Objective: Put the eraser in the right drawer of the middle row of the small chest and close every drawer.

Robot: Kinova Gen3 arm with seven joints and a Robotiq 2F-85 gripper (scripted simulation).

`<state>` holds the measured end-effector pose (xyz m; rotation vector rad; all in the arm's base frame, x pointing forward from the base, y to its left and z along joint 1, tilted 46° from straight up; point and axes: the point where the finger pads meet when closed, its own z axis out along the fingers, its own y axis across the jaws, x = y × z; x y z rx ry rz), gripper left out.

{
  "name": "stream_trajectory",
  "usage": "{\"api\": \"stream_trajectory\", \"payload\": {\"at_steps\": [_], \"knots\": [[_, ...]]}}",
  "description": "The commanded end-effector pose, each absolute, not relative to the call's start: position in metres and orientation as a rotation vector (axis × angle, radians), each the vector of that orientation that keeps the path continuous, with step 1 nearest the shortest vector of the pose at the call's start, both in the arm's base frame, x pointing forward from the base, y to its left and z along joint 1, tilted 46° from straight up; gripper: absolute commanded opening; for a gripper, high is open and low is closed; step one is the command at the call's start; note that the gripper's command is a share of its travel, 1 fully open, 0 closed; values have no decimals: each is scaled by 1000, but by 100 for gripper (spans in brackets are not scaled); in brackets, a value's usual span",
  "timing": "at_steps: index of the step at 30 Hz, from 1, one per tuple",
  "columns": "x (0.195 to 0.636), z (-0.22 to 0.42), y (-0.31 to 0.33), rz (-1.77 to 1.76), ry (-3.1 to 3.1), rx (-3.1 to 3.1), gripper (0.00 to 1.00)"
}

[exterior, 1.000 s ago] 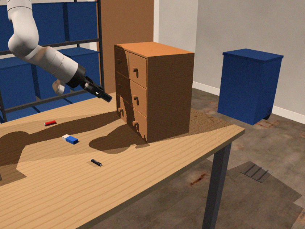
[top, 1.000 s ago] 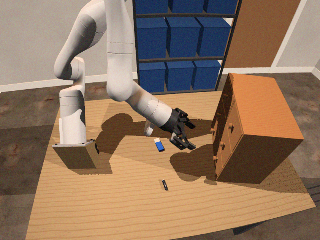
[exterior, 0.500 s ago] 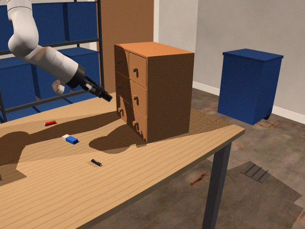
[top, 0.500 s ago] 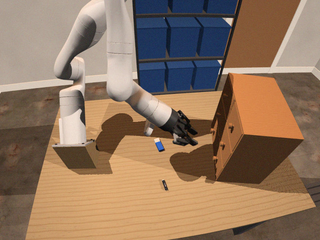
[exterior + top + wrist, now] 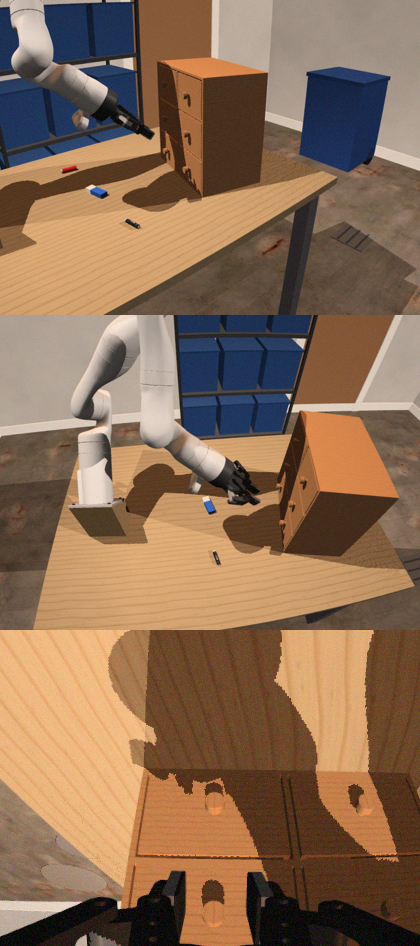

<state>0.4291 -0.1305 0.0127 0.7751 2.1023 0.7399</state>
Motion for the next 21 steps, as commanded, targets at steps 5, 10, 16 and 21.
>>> {"api": "stream_trajectory", "payload": {"at_steps": [5,10,16,21], "knots": [[436,11,-132,738,2101,775,33],[449,6,-132,738,2101,775,33],[462,2,-133,738,2101,775,33],[478,-3,-134,738,2101,775,33]]}}
